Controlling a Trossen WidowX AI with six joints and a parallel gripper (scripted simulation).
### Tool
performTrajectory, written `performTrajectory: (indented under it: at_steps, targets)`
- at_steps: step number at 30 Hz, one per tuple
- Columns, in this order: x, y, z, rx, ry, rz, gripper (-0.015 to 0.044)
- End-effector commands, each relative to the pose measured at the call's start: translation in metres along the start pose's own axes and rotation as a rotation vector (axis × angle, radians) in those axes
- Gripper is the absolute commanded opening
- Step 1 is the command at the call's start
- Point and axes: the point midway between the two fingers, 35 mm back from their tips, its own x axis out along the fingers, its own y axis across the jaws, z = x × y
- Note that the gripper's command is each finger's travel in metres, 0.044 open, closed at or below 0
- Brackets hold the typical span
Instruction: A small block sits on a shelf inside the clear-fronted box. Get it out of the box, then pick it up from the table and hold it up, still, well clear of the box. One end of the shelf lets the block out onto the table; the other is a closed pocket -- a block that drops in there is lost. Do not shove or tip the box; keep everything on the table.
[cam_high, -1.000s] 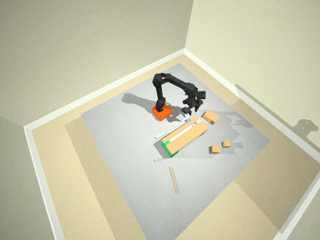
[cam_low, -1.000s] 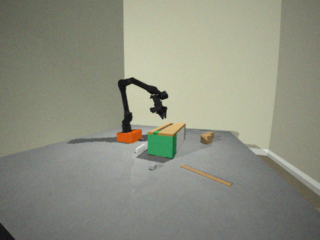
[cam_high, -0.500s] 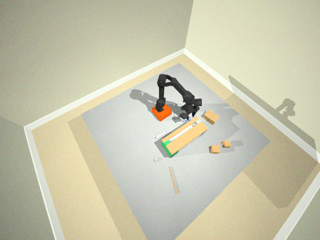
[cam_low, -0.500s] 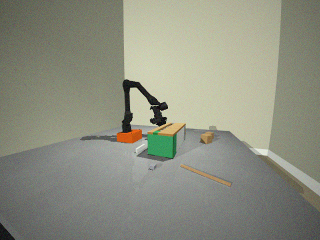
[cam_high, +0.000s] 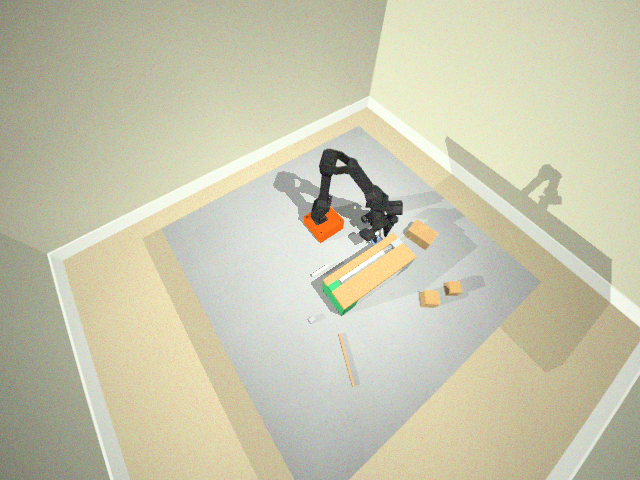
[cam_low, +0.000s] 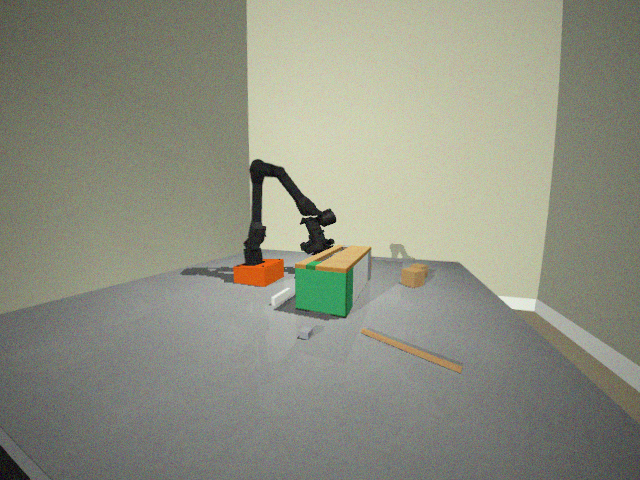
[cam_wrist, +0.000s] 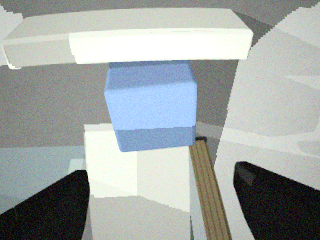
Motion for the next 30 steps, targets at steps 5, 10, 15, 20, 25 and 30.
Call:
performTrajectory:
  at_steps: [5,10,15,20,25,30]
  targets:
    - [0.012,0.001,0.005,0.003,0.002,0.007,0.0285]
    - [0.019,0.002,0.009,0.003,0.002,0.007,0.0285]
    - [0.026,0.002,0.012,0.003,0.002,0.007,0.0285]
    - [0.033,0.003,0.016,0.003,0.002,0.007,0.0285]
    - [0.035,0.003,0.017,0.003,0.002,0.007,0.0233]
    - [0.035,0.003,0.017,0.003,0.002,0.007,0.0101]
